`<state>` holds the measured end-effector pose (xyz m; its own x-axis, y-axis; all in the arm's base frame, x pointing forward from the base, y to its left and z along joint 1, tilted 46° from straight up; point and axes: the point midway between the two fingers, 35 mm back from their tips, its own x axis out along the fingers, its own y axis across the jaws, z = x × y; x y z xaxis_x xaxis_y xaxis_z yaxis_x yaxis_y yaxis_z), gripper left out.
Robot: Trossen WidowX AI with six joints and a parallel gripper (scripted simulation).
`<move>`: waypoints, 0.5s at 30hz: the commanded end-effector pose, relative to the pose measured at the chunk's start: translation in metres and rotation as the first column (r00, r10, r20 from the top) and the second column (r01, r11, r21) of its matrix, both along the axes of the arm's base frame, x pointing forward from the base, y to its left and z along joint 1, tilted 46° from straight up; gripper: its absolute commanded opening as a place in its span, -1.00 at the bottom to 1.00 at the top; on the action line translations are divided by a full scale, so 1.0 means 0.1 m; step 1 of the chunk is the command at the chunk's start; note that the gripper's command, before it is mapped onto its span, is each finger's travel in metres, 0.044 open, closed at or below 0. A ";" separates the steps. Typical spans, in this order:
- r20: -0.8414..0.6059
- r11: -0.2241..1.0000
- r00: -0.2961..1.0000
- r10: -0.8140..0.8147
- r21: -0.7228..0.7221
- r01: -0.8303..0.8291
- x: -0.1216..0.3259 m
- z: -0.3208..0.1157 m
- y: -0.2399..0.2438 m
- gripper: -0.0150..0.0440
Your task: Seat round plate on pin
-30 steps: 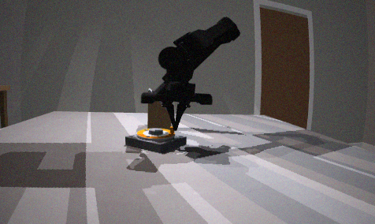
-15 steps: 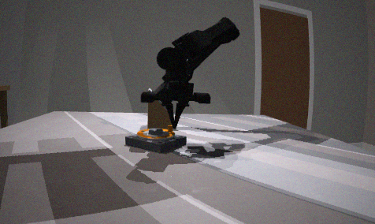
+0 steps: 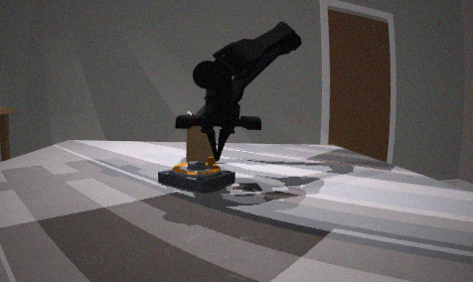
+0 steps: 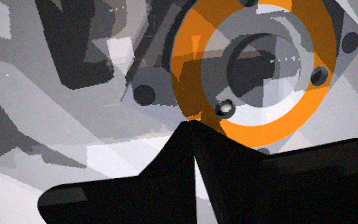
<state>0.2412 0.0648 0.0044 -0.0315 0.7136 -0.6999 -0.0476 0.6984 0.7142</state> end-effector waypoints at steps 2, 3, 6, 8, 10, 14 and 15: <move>-0.003 1.000 1.000 0.004 -0.004 -0.004 -0.05 -0.03 -0.02 -0.49; -0.003 1.000 1.000 0.004 -0.004 -0.004 -0.06 -0.04 -0.02 -0.49; -0.003 1.000 1.000 0.004 -0.004 -0.004 -0.06 -0.02 -0.04 -0.49; -0.002 1.000 1.000 0.004 -0.005 -0.004 -0.04 0.03 -0.09 -0.49; -0.002 1.000 1.000 0.004 -0.006 -0.004 -0.04 0.10 -0.16 -0.49; -0.003 1.000 1.000 0.004 -0.006 -0.004 -0.06 0.24 -0.30 -0.49; -0.003 1.000 1.000 0.004 -0.005 -0.004 -0.06 0.26 -0.32 -0.49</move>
